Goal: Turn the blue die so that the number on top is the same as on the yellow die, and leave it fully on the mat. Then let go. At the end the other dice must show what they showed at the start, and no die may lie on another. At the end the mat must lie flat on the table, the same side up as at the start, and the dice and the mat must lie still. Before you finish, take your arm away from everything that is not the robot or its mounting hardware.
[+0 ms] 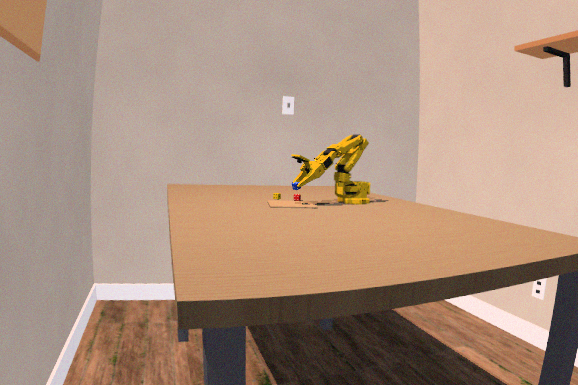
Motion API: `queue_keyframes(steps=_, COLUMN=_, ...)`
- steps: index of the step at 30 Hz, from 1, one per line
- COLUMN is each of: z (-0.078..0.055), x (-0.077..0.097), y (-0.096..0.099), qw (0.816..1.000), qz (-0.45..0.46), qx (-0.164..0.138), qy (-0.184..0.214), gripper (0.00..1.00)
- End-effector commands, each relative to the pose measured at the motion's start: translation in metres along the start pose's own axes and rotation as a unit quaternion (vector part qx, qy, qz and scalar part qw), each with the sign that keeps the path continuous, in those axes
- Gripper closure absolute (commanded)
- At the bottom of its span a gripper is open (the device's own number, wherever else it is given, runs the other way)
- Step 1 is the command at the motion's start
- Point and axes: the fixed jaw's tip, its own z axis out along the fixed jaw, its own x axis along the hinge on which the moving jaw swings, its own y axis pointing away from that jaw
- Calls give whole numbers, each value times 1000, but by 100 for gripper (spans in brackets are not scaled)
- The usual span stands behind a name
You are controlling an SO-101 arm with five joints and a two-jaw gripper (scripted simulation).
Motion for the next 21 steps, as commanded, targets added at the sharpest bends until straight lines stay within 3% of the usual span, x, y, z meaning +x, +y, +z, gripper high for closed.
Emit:
queue_keyframes(steps=1, z=2, x=-23, y=-6, qw=998, qz=12, qx=10, qy=-68, gripper=100)
queue_keyframes(steps=10, z=10, x=-30, y=-17, qw=990, qz=28, qx=30, qy=-136, gripper=100)
queue_keyframes(steps=21, z=11, x=-32, y=-24, qw=983, qz=35, qx=41, qy=-173, gripper=100)
